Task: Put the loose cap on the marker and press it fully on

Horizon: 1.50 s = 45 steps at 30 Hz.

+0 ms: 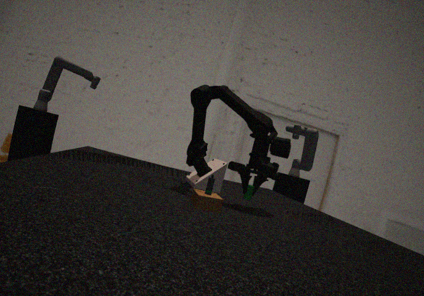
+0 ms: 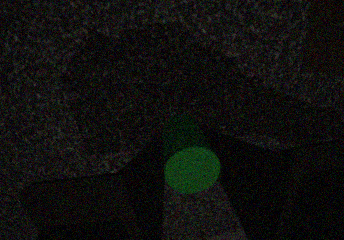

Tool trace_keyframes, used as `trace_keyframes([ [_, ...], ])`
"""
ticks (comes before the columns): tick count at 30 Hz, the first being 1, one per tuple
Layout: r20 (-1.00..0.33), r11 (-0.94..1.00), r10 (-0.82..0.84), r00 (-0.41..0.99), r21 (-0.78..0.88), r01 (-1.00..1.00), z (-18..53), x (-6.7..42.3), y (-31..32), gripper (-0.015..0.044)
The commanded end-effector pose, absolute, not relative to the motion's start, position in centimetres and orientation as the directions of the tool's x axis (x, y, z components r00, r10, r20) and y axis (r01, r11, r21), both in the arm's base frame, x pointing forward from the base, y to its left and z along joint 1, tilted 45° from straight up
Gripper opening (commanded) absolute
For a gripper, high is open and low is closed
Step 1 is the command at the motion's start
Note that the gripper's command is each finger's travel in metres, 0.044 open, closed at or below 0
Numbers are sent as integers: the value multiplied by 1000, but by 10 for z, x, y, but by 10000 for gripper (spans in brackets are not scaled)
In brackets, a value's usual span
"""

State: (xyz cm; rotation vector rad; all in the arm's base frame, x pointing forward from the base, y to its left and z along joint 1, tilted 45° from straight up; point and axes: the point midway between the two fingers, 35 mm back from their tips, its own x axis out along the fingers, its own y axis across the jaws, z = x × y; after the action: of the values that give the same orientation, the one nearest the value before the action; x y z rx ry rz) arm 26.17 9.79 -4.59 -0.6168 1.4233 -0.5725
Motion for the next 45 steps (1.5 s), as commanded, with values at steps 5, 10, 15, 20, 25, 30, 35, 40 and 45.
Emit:
trace_keyframes([
  [5,-721,723,-690,66,-691,5,-27,261,112,0],
  [10,-722,723,-689,65,-690,4,-18,266,111,0],
  [15,-724,726,-686,66,-688,3,8,283,103,0],
  [20,-725,727,-685,67,-687,2,34,297,93,0],
  [25,-725,726,-686,67,-687,2,61,309,80,0],
  [30,-723,724,-688,67,-689,3,89,318,66,0],
  [35,-719,721,-692,67,-693,4,117,323,50,0],
  [40,-716,718,-695,66,-696,5,137,325,38,0],
  [45,-716,718,-695,66,-696,5,135,326,36,0],
])
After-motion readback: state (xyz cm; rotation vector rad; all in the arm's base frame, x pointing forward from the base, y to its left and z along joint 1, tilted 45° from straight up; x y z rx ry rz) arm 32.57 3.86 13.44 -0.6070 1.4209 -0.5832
